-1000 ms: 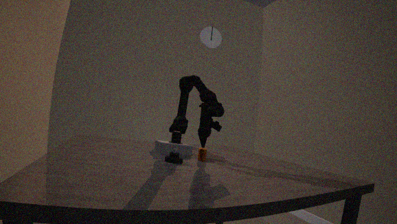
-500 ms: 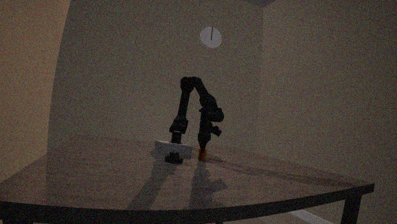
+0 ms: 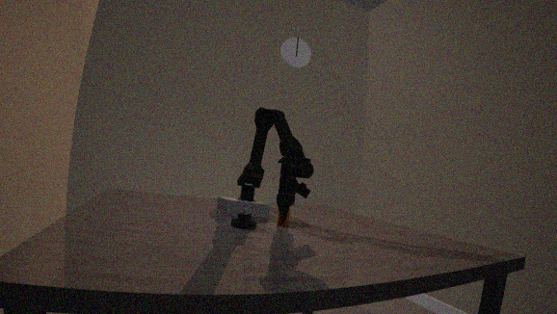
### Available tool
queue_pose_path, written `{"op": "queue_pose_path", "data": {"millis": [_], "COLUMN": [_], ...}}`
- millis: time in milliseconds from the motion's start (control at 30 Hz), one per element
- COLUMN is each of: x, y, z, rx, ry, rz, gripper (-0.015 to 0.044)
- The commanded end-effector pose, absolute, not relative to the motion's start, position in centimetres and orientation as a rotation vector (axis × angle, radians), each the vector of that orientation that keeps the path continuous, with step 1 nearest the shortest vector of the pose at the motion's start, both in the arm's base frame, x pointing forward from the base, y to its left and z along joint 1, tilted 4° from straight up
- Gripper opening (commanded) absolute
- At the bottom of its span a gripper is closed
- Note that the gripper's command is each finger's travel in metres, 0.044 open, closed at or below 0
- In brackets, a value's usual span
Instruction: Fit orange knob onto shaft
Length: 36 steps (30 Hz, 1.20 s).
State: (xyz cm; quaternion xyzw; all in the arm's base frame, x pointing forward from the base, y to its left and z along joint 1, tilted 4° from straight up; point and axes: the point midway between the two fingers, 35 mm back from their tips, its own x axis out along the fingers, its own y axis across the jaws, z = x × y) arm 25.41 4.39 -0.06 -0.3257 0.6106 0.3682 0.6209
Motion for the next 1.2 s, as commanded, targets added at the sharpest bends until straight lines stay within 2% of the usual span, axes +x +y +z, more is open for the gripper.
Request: {"op": "queue_pose_path", "data": {"millis": [0,200,500,733,933,1167], "x": [25.3,25.2,25.2,25.2,25.1,26.1], "y": [4.3,4.4,4.4,4.4,4.1,4.2], "z": [-0.8,-1.4,-1.4,-1.4,-0.2,3.2], "rx": [-0.748,-0.748,-0.748,-0.748,-0.799,-0.796], "ry": [1.413,1.413,1.413,1.413,1.408,1.408], "rz": [0.842,0.842,0.842,0.842,0.842,0.842], "gripper": [0.0440,0.0440,0.0204,0.0157,0.0000,0.0000]}}
